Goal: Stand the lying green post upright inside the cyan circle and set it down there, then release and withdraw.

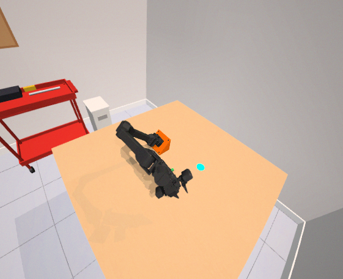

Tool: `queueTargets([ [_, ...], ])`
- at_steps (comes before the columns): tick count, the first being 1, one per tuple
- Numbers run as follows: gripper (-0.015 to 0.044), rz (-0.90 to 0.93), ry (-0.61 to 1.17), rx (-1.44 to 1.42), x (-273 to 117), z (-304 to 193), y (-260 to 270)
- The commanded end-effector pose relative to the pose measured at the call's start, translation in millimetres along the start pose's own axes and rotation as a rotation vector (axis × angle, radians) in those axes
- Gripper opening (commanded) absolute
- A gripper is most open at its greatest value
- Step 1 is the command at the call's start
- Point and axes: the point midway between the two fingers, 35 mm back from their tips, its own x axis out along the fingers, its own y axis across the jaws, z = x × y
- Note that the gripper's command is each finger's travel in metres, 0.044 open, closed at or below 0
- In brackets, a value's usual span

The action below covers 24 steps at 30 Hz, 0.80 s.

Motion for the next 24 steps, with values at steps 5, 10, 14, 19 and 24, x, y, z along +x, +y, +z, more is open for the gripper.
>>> queueTargets([
  [5,0.0233,0.003,0.254,-0.372,9,-72,33],
  [10,0.0233,0.02,0.409,-0.646,4,-117,47],
  [14,0.0233,0.038,0.527,-0.873,-5,-149,53],
  [19,0.0233,0.065,0.669,-1.167,-19,-184,54],
  [24,0.0233,0.095,0.806,-1.468,-36,-211,51],
])
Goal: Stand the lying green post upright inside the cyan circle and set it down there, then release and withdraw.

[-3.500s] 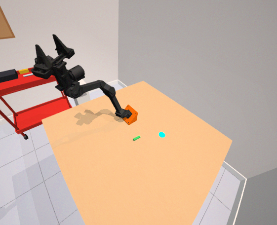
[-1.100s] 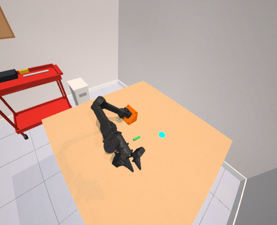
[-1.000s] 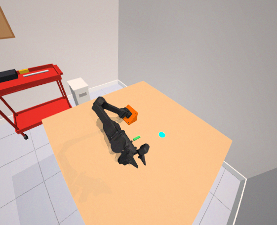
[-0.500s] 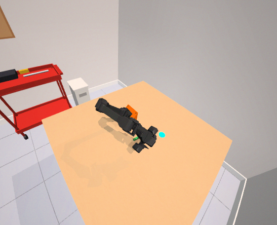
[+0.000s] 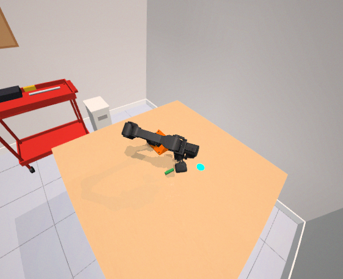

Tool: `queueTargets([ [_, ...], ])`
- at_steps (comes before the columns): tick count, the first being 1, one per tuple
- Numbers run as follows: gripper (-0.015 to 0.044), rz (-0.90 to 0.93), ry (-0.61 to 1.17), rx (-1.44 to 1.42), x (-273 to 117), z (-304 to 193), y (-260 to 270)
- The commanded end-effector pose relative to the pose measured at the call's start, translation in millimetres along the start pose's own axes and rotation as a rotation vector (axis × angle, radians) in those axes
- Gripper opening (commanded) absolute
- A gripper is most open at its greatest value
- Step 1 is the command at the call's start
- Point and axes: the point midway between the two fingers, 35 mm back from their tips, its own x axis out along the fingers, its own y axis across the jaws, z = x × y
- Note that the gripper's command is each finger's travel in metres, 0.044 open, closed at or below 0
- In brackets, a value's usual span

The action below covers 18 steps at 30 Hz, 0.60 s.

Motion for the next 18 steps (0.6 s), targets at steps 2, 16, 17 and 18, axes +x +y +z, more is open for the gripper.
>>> queueTargets([
  [2,0.0233,0.012,0.129,-0.265,3,-13,23],
  [16,0.0233,0.021,0.236,-0.51,19,-26,37],
  [17,0.0233,0.021,0.233,-0.511,31,-27,36],
  [18,0.0233,0.021,0.231,-0.511,43,-29,35],
])
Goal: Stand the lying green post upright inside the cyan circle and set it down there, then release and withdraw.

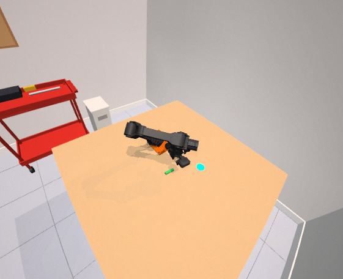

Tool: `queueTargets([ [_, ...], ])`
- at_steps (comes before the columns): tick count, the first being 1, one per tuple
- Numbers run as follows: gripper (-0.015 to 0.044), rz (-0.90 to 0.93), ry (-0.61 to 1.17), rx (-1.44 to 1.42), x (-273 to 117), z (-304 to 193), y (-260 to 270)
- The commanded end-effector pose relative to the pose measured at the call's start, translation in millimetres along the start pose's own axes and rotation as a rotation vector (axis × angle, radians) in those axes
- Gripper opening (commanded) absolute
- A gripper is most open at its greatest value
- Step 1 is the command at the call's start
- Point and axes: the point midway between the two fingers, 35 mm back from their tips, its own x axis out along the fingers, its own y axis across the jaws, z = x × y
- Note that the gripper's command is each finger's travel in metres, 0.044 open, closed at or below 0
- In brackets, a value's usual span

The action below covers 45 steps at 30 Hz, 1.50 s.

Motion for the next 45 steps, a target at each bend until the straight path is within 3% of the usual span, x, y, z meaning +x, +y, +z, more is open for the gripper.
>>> queueTargets([
  [1,0.0233,0.016,0.011,-0.009,37,-2,1],
  [6,0.0233,0.015,0.022,-0.006,93,-8,7],
  [9,0.0233,0.015,0.026,-0.006,100,-9,8],
  [17,0.0023,0.015,0.026,-0.006,100,-9,8],
  [45,0.0023,0.017,0.011,-0.009,29,-2,1],
])
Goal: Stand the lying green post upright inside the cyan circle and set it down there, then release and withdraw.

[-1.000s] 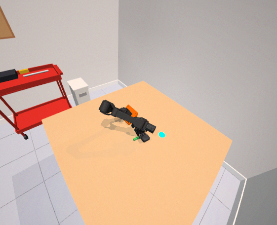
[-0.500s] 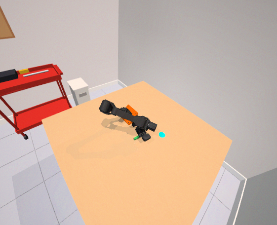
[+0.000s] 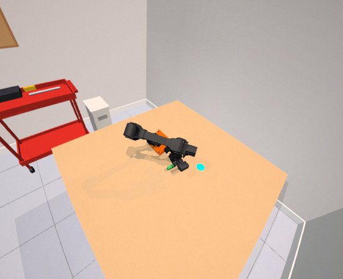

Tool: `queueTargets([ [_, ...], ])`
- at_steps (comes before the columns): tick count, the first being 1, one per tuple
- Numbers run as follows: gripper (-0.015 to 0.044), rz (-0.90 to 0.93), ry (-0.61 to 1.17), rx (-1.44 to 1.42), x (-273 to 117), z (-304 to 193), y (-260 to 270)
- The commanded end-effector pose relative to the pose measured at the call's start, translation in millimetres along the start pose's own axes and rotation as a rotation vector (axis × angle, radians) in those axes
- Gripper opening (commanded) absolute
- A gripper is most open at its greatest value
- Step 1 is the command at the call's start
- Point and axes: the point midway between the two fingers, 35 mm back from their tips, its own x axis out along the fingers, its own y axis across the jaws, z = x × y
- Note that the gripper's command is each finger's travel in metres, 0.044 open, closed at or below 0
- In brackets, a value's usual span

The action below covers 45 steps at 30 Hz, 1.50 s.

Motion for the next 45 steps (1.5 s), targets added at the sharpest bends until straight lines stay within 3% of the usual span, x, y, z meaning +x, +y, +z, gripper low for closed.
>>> queueTargets([
  [1,0.0023,0.005,0.0,0.003,-10,0,1],
  [15,0.0023,0.006,0.01,0.005,-53,-3,7],
  [45,0.0023,0.003,0.004,0.102,-75,66,-40],
])
